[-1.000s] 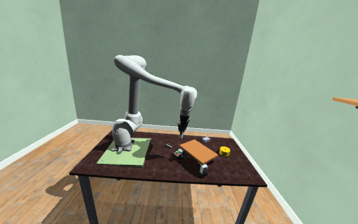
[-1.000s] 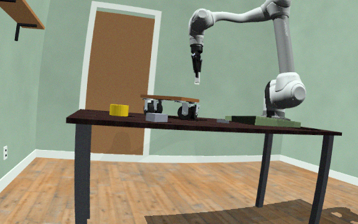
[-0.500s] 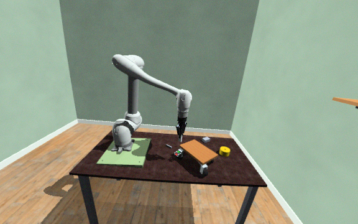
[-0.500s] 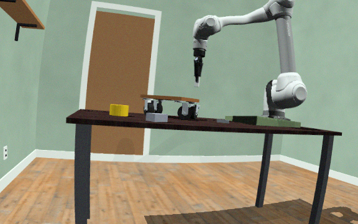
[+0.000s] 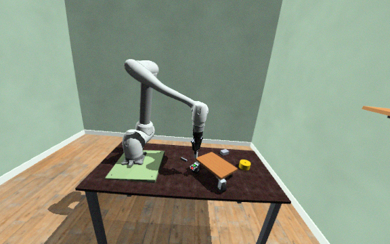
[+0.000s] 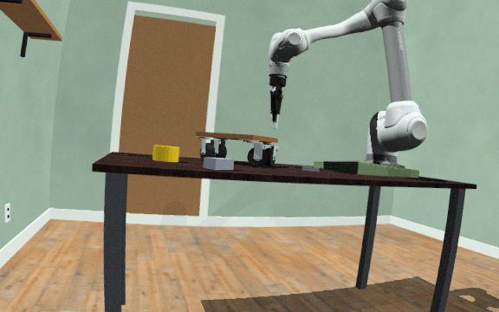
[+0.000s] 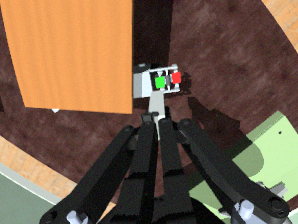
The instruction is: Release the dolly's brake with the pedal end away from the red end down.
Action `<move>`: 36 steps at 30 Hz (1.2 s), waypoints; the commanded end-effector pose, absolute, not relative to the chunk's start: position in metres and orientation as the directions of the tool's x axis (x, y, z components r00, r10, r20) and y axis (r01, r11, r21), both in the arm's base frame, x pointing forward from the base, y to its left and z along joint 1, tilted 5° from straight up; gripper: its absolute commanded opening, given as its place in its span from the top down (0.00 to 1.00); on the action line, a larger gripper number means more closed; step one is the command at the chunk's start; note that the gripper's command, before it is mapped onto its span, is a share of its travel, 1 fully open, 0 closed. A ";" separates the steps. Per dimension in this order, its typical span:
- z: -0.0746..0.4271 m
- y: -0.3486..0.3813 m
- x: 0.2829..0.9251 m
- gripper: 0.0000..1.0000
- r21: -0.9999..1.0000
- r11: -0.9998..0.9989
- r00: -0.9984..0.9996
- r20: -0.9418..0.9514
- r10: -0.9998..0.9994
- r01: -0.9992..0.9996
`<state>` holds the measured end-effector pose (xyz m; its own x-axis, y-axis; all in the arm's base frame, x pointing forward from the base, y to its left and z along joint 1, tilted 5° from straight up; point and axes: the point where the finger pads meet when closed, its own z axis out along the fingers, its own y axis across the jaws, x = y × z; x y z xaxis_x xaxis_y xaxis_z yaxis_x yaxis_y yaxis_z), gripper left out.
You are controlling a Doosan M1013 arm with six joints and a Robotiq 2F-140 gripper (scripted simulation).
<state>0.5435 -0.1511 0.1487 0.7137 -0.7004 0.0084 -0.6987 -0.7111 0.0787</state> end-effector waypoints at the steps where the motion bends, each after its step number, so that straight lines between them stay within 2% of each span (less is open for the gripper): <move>1: 0.144 -0.152 0.540 1.00 0.085 -0.710 0.712 0.005 -0.702 -0.700; 36: 0.142 -0.152 0.539 1.00 0.085 -0.709 0.712 0.005 -0.702 -0.700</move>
<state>0.5436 -0.1512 0.1471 0.7138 -0.7003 0.0090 -0.6987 -0.7111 0.0786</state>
